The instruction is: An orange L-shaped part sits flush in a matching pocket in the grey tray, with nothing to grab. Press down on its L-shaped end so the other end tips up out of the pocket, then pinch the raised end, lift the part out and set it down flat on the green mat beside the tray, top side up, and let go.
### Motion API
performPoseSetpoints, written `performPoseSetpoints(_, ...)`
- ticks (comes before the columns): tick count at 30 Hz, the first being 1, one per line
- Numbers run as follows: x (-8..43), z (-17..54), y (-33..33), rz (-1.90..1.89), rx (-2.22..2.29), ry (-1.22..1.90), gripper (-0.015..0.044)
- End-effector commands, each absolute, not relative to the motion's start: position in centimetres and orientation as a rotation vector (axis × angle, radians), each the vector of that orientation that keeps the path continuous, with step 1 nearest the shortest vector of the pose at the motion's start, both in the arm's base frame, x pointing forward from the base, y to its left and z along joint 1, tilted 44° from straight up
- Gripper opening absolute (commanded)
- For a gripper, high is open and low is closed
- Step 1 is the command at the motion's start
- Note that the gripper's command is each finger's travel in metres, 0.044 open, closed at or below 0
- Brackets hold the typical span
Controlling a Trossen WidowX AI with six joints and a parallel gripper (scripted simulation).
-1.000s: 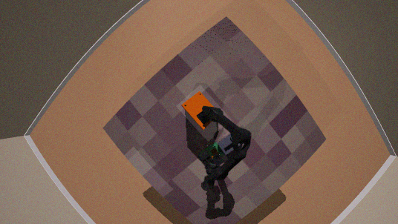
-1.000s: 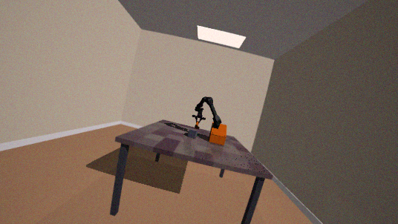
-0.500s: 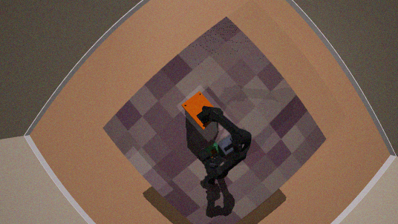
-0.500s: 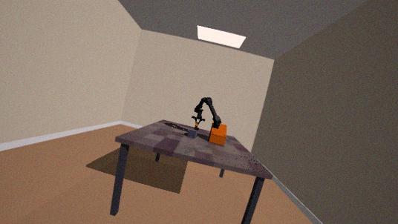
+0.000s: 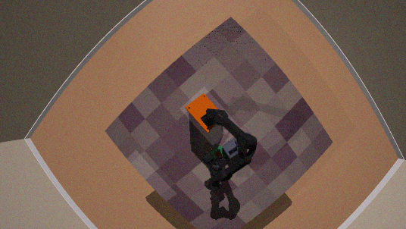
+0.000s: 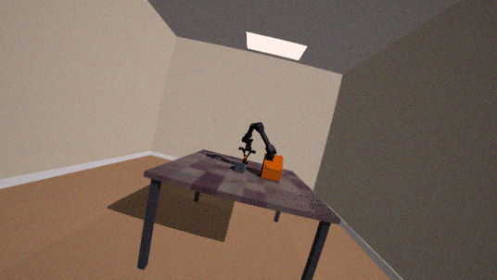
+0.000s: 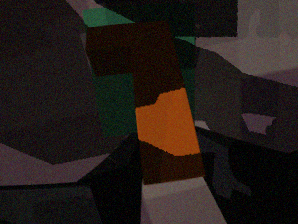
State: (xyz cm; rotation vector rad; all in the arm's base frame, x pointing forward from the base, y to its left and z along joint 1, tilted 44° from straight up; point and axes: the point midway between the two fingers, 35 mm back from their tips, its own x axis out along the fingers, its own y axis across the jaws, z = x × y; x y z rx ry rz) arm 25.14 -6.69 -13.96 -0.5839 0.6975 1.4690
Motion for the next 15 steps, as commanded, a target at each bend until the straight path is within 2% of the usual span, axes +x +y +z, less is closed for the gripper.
performPoseSetpoints(1,24.9,-14.5,-6.0,1.47,-0.571,0.697,0.0)
performPoseSetpoints(15,24.9,-16.1,-4.5,1.471,-0.57,0.696,0.0)
